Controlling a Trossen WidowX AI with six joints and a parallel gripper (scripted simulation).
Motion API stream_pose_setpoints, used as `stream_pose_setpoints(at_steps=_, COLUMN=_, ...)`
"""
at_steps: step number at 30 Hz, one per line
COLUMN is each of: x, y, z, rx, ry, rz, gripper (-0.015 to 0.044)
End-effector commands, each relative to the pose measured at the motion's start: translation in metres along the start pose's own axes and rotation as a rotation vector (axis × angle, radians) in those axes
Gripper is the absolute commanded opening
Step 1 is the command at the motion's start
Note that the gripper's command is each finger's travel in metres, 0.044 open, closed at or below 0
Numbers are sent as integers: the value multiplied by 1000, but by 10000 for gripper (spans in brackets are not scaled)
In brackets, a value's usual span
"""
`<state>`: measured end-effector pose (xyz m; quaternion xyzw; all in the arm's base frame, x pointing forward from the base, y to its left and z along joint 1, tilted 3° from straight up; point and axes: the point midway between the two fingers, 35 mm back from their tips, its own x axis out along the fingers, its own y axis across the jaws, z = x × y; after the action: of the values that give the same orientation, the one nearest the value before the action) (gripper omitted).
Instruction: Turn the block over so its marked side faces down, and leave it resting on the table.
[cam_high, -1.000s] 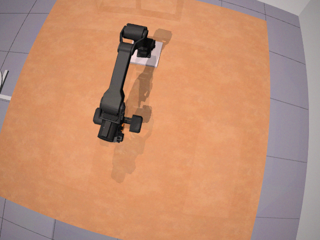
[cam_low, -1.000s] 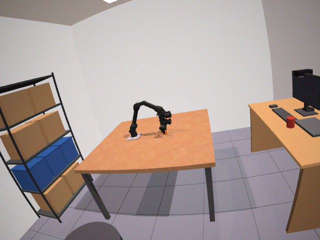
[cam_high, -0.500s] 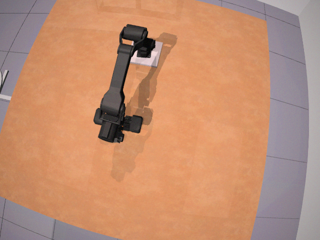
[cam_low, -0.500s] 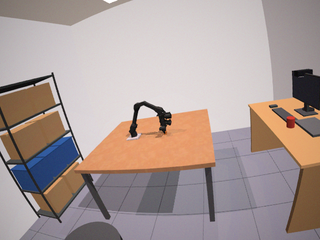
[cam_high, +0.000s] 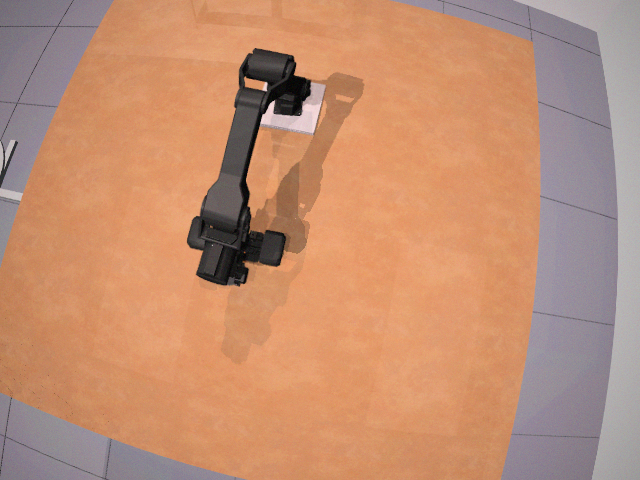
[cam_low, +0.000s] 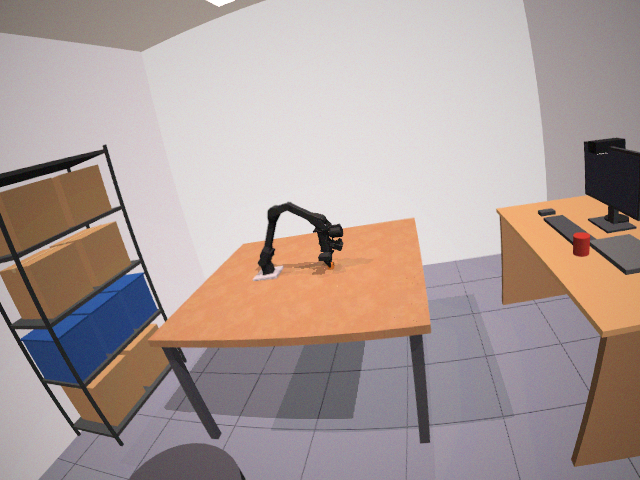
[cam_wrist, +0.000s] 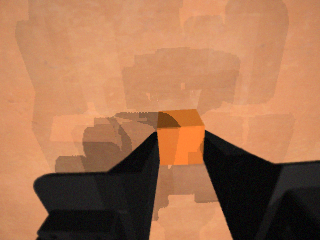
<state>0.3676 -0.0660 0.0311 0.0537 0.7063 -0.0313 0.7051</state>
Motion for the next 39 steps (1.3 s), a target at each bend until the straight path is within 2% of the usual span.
stream_pose_setpoints(at_steps=1, x=-3, y=0, z=0, rx=2, ry=1, rz=-4, gripper=0)
stream_pose_setpoints(at_steps=7, x=-29, y=0, z=0, rx=2, ry=1, rz=-3, gripper=0)
stream_pose_setpoints(at_steps=12, x=-28, y=0, z=1, rx=2, ry=-21, rz=-3, gripper=0)
stream_pose_setpoints(at_steps=39, x=-18, y=-1, z=0, rx=3, ry=-420, rz=-3, gripper=0)
